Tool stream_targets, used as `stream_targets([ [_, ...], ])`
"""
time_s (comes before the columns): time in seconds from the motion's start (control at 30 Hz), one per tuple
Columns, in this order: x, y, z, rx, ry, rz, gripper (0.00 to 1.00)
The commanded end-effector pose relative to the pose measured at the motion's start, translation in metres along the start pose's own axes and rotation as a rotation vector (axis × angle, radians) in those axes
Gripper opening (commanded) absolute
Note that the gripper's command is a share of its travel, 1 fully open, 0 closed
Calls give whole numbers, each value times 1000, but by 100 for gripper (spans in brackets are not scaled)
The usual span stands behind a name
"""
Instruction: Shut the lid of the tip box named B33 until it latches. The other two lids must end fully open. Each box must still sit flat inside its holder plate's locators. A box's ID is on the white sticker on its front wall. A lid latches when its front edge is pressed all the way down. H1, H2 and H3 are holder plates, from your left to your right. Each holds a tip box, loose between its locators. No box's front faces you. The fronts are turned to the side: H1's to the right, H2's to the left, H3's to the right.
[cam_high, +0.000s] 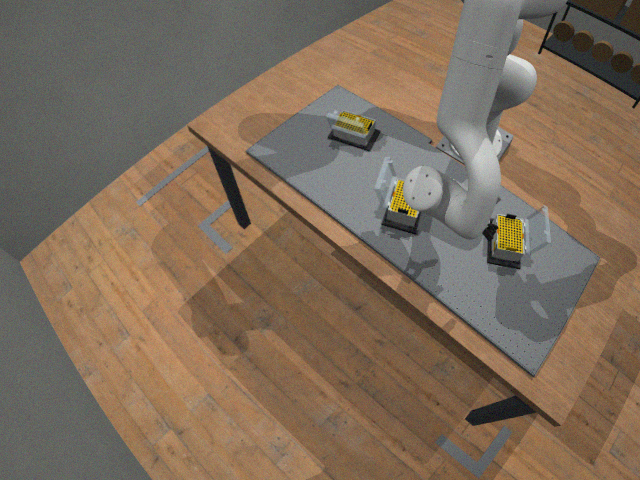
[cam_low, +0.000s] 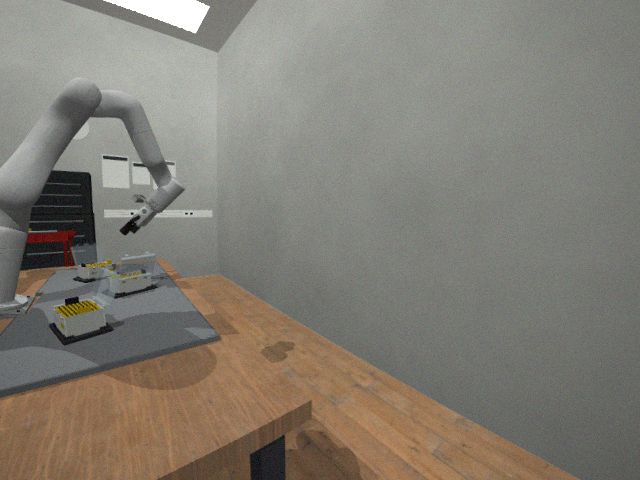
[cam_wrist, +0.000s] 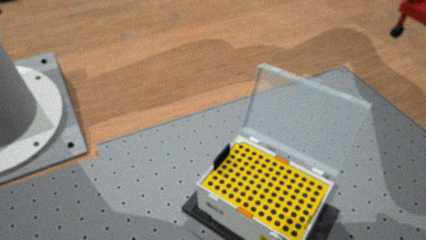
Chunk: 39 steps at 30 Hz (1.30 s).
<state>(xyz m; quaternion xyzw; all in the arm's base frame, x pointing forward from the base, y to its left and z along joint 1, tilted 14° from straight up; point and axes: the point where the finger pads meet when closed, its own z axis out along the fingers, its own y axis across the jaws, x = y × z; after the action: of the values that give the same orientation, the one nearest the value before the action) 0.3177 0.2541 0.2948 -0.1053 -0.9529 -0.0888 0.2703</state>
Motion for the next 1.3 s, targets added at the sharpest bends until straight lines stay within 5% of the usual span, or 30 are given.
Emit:
stream_targets([
  [0.0, -13, 1, 12, -1, -1, -1, 100],
  [1.27, -130, 1, 129, -1, -1, -1, 100],
])
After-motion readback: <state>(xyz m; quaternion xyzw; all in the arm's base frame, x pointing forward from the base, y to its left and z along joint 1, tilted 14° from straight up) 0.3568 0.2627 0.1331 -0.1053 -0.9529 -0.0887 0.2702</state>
